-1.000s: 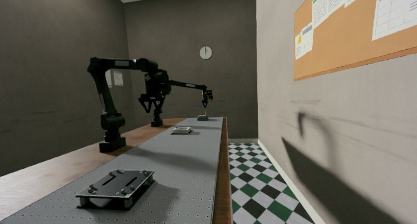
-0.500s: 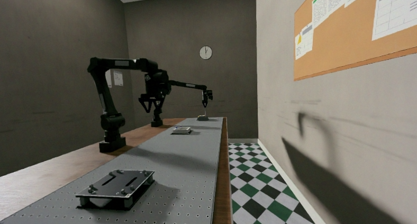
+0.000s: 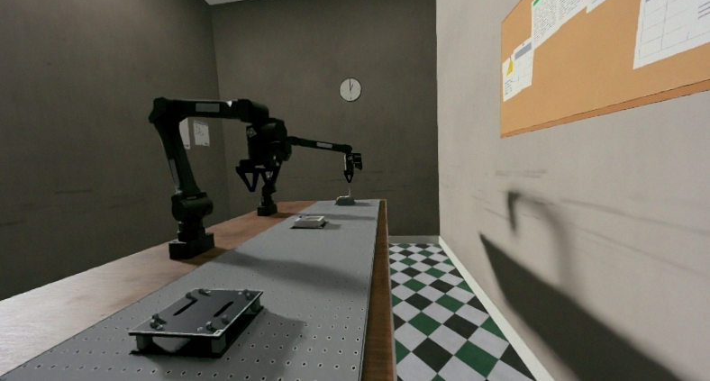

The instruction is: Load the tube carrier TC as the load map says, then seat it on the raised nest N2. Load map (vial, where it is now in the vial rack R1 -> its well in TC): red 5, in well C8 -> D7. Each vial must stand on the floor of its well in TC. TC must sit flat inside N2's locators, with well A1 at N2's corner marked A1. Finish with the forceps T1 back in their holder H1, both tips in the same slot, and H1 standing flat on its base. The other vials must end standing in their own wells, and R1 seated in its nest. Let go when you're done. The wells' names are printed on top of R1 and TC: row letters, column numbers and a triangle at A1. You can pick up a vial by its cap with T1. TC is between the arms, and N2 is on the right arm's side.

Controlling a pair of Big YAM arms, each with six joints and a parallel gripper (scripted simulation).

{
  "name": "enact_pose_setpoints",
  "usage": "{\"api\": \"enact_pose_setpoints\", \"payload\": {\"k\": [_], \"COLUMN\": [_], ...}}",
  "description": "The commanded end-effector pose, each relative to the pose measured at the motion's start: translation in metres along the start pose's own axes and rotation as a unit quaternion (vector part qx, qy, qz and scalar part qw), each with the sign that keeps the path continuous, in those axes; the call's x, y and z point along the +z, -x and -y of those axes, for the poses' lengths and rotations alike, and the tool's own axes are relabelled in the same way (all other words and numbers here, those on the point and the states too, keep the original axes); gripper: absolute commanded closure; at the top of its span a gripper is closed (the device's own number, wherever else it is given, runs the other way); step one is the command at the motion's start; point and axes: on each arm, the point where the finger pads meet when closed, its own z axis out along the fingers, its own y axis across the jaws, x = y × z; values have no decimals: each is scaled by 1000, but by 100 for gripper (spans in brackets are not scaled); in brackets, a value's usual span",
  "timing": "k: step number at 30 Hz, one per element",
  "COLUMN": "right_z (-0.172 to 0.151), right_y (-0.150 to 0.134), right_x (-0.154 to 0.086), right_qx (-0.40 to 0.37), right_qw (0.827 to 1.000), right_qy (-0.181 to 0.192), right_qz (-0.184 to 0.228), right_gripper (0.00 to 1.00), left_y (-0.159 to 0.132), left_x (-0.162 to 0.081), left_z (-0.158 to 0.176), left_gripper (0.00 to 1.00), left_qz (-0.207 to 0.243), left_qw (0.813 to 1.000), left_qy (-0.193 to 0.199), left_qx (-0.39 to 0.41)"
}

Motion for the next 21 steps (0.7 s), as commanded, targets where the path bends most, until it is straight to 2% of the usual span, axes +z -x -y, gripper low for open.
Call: {"api": "enact_pose_setpoints", "payload": {"k": [1,5,6,8,10,11,13,14,21], "right_z": [2,2,2,2,2,2,2,2,2], "right_y": [9,9,9,9,9,9,9,9,9], "right_x": [-11,-11,-11,-11,-11,-11,-11,-11,-11], "right_qx": [1,1,1,1,1,1,1,1,1], "right_qw": [1000,1000,1000,1000,1000,1000,1000,1000,1000], "right_qy": [-4,-4,-4,-4,-4,-4,-4,-4,-4], "right_qz": [15,15,15,15,15,15,15,15,15], "right_gripper": [0,0,0,0,0,0,0,0,0], "left_y": [7,2,6,6,7,8,8,4,3], "left_x": [-15,-16,2,2,1,-15,-15,11,22], "left_z": [-2,4,3,3,2,-2,-2,4,4], "left_gripper": [76,76,76,76,76,76,76,76,76], "left_qz": [18,21,3,2,4,18,18,0,-1], "left_qw": [1000,1000,1000,1000,1000,1000,1000,1000,1000], "left_qy": [6,7,1,1,2,6,6,0,0], "left_qx": [1,6,6,6,6,1,1,6,6]}}
